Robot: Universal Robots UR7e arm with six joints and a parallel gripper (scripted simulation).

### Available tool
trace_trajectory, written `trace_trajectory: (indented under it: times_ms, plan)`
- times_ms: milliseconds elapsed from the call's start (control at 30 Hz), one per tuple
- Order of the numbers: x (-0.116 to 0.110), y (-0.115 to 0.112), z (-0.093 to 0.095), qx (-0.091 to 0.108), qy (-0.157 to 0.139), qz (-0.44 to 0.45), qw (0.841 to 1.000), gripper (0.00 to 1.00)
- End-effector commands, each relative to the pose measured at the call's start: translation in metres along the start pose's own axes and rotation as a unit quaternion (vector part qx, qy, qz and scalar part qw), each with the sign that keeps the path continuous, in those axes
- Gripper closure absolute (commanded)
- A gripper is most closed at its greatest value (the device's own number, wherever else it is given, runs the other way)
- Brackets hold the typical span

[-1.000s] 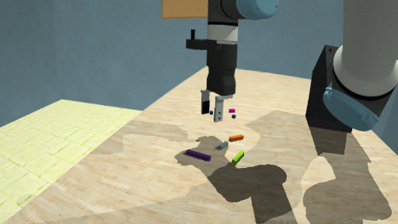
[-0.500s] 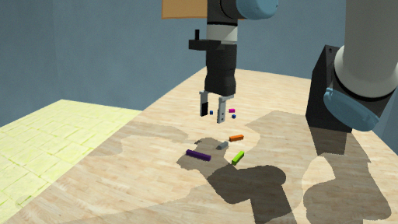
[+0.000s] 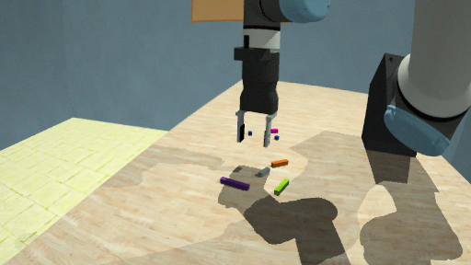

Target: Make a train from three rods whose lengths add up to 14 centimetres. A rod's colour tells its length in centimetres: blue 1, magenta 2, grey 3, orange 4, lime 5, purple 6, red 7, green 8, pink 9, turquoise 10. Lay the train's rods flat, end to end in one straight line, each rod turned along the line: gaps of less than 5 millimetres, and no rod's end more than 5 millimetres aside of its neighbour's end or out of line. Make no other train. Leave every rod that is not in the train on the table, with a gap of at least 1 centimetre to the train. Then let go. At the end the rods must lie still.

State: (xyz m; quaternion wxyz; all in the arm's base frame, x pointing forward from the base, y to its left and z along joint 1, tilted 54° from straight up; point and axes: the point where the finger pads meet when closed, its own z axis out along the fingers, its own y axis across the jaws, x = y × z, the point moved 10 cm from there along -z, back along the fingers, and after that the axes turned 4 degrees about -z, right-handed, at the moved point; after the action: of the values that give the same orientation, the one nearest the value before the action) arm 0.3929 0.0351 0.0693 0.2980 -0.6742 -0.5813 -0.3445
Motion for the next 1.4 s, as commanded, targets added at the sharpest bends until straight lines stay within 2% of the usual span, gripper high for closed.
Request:
trace_trajectory:
  times_ms: [0,167,433,667,733,800,1000,1233,1300,1367]
  plan:
    - [0.004,-0.004,0.0,0.0,0.0,-0.084,0.996,0.0]
    - [0.006,-0.006,0.0,0.0,0.0,-0.124,0.992,0.0]
    - [0.01,-0.012,0.0,0.0,0.0,-0.247,0.969,0.0]
    - [0.012,-0.016,0.0,0.0,0.0,-0.337,0.942,0.0]
    - [0.012,-0.016,0.0,0.0,0.0,-0.337,0.942,0.0]
    - [0.013,-0.018,0.0,0.0,-0.001,-0.38,0.925,0.0]
    - [0.014,-0.021,0.0,0.0,-0.001,-0.452,0.892,0.0]
    - [0.015,-0.024,0.0,0.0,0.0,-0.534,0.846,0.0]
    - [0.015,-0.024,0.0,0.0,0.0,-0.534,0.846,0.0]
    - [0.016,-0.025,0.0,0.0,0.0,-0.566,0.824,0.0]
